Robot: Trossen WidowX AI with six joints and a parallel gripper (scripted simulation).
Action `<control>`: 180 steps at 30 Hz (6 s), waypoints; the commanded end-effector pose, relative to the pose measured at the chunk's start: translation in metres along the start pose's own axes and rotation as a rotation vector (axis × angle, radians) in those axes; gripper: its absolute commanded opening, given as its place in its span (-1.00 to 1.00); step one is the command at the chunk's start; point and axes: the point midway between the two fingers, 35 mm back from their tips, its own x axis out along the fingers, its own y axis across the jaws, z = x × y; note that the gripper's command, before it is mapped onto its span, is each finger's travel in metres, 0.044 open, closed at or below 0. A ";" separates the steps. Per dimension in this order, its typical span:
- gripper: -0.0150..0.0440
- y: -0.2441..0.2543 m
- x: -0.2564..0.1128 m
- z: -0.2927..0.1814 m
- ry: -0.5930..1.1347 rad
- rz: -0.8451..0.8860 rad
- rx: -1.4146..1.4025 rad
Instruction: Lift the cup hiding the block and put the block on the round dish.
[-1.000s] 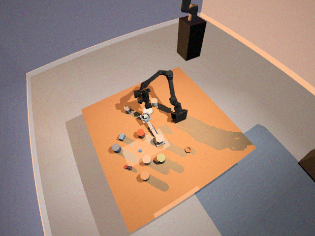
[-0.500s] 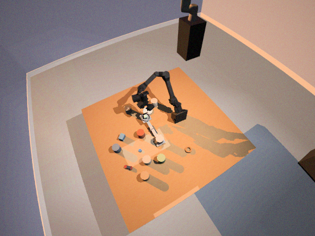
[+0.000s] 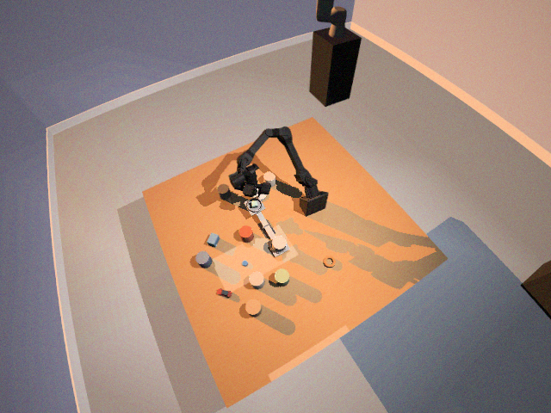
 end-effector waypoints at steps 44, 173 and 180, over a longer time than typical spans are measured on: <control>0.39 0.007 0.042 0.031 0.041 -0.014 -0.436; 0.67 -0.016 0.101 -0.101 0.055 -0.018 -0.429; 1.00 -0.015 0.061 -0.096 0.048 -0.015 -0.434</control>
